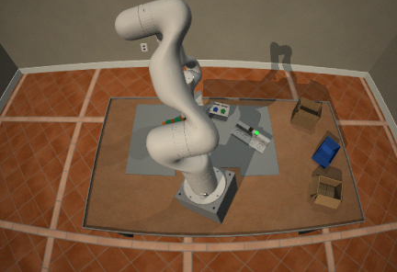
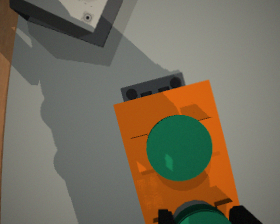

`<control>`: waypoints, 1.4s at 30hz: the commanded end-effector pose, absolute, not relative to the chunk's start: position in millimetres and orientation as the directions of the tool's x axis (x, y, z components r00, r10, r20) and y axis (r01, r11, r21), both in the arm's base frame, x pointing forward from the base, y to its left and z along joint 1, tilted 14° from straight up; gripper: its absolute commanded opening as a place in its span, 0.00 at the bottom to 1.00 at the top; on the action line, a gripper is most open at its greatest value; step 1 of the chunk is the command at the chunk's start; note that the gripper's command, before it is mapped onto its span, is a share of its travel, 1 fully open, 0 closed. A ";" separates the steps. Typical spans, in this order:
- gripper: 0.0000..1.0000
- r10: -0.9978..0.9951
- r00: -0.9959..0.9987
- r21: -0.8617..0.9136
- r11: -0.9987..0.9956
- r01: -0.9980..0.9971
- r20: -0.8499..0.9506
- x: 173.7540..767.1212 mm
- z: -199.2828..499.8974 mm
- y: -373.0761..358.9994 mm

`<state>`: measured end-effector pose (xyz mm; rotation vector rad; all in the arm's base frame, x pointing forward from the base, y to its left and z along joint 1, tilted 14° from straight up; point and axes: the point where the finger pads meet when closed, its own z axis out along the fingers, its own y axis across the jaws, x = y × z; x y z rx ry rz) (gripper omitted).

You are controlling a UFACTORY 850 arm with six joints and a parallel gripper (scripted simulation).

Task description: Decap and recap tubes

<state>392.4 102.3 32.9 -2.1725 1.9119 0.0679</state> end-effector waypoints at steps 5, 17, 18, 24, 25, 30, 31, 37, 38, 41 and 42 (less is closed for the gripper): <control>0.00 -0.975 -0.003 -0.099 0.026 -0.995 -0.223 393.6 33.3 102.4; 0.46 -0.975 -0.003 -0.099 0.026 -0.995 -0.223 393.6 33.3 102.4; 0.46 -0.975 -0.003 -0.099 0.026 -0.995 -0.223 393.6 33.3 102.4; 0.46 -0.960 0.194 -0.141 -0.168 -0.976 -0.199 393.5 34.4 102.2; 0.46 -0.953 0.233 -0.149 -0.206 -0.967 -0.193 393.6 34.4 102.2; 0.46 -0.921 0.347 -0.171 -0.319 -0.932 -0.174 393.5 34.4 102.2; 0.46 -0.908 0.384 -0.178 -0.356 -0.918 -0.167 393.5 34.4 102.2; 0.46 -0.797 0.591 -0.213 -0.561 -0.800 -0.120 393.5 34.4 102.2; 0.46 -0.774 0.623 -0.217 -0.593 -0.776 -0.112 393.5 34.4 102.2; 0.46 -0.708 0.701 -0.228 -0.671 -0.706 -0.088 393.5 34.4 102.2; 0.46 -0.708 0.701 -0.228 -0.671 -0.706 -0.088 393.5 34.4 102.2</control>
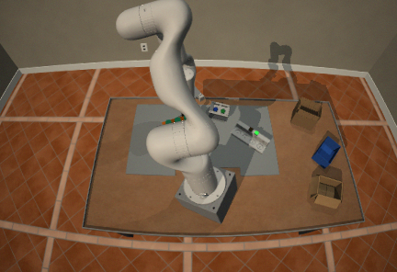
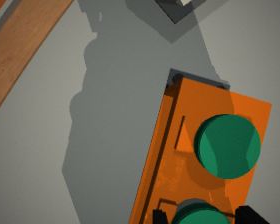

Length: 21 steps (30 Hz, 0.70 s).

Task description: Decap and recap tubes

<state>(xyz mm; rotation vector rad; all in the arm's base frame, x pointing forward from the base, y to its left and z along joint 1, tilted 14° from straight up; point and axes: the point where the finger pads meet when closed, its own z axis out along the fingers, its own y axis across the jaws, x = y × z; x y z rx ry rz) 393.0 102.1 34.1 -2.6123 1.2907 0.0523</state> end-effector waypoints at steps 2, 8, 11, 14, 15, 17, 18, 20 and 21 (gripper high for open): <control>0.46 -0.708 0.701 -0.228 -0.671 -0.706 -0.088 393.5 34.4 102.2; 0.00 -0.708 0.701 -0.228 -0.671 -0.706 -0.088 393.5 34.5 102.1; 0.00 -0.708 0.701 -0.228 -0.671 -0.706 -0.088 393.5 34.4 102.2; 0.00 -0.708 0.701 -0.228 -0.671 -0.706 -0.088 393.5 34.5 102.1; 0.00 -0.708 0.701 -0.228 -0.671 -0.706 -0.088 393.5 34.4 102.1; 0.00 -0.708 0.701 -0.228 -0.671 -0.706 -0.088 393.5 34.4 102.2; 0.00 -0.708 0.701 -0.228 -0.671 -0.706 -0.088 393.5 34.5 102.1; 0.00 -0.708 0.701 -0.228 -0.671 -0.706 -0.088 393.5 34.4 102.2; 0.00 -0.708 0.701 -0.228 -0.671 -0.706 -0.088 393.5 34.4 102.2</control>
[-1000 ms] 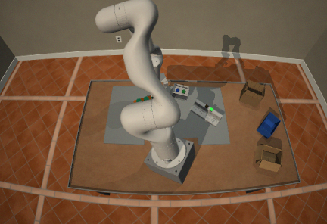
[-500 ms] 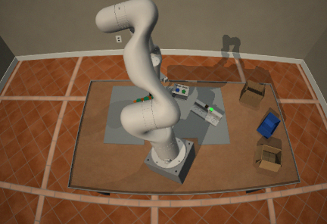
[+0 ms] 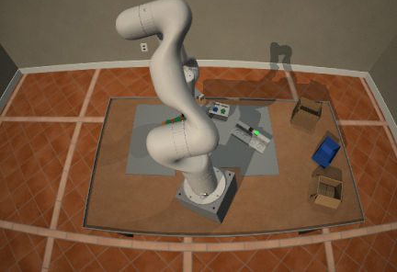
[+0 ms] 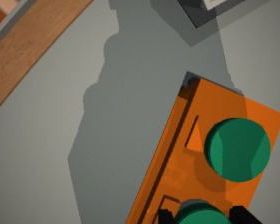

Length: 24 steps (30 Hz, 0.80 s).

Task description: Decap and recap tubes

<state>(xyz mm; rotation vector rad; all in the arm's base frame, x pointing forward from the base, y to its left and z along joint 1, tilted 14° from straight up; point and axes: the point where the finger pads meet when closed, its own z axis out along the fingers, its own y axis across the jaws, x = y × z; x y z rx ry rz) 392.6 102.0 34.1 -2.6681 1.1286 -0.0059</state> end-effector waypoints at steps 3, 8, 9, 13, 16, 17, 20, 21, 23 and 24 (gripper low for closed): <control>0.00 -0.751 0.652 -0.221 -0.622 -0.751 -0.103 393.5 34.2 102.2; 0.00 -0.844 0.519 -0.201 -0.489 -0.849 -0.138 393.5 34.0 102.2; 0.00 -0.859 0.490 -0.197 -0.461 -0.866 -0.145 393.5 34.0 102.2; 0.00 -0.913 0.371 -0.176 -0.342 -0.923 -0.170 393.5 33.7 102.3; 0.00 -0.943 0.277 -0.158 -0.249 -0.955 -0.186 393.5 33.6 102.3; 0.00 -0.943 0.277 -0.158 -0.249 -0.955 -0.186 393.5 33.6 102.3; 0.00 -0.957 0.213 -0.145 -0.186 -0.972 -0.197 393.5 33.5 102.3; 0.00 -0.963 0.180 -0.138 -0.154 -0.978 -0.201 393.5 33.4 102.4; 0.00 -0.971 0.114 -0.125 -0.090 -0.988 -0.210 393.5 33.3 102.4; 0.00 -0.973 0.081 -0.118 -0.057 -0.991 -0.214 393.5 33.3 102.4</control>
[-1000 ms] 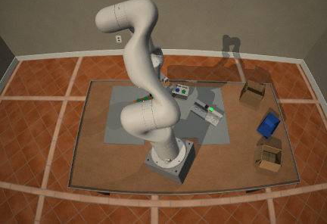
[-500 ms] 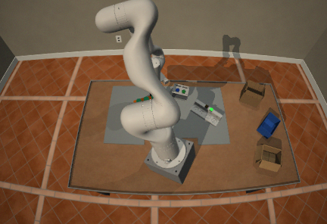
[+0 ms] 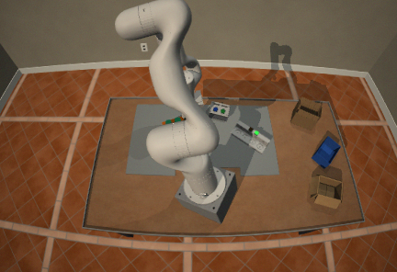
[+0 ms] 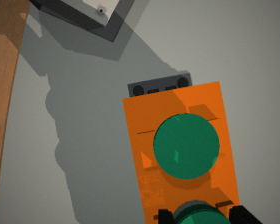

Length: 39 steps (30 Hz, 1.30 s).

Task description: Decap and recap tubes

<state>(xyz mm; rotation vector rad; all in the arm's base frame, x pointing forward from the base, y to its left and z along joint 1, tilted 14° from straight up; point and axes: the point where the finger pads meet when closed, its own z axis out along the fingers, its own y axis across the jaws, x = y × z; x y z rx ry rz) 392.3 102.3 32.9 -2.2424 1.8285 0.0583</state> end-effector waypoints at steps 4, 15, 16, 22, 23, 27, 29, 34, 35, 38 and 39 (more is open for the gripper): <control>0.00 -0.975 -0.003 -0.099 0.026 -0.995 -0.223 393.6 33.2 102.4; 0.46 -0.975 -0.003 -0.099 0.026 -0.995 -0.223 393.6 33.2 102.4; 0.46 -0.975 -0.003 -0.099 0.026 -0.995 -0.223 393.6 33.2 102.4; 0.46 -0.975 0.036 -0.108 -0.013 -0.994 -0.219 393.5 33.7 102.3; 0.46 -0.974 0.076 -0.116 -0.052 -0.992 -0.215 393.5 34.3 102.2; 0.46 -0.960 0.194 -0.141 -0.168 -0.976 -0.199 393.5 34.3 102.2; 0.46 -0.953 0.233 -0.149 -0.206 -0.967 -0.193 393.5 34.3 102.2; 0.46 -0.893 0.421 -0.185 -0.392 -0.901 -0.160 393.5 34.3 102.2; 0.46 -0.877 0.456 -0.191 -0.427 -0.884 -0.153 393.5 34.3 102.2; 0.46 -0.819 0.559 -0.208 -0.529 -0.823 -0.129 393.5 34.3 102.2; 0.46 -0.797 0.591 -0.213 -0.561 -0.800 -0.120 393.5 34.3 102.2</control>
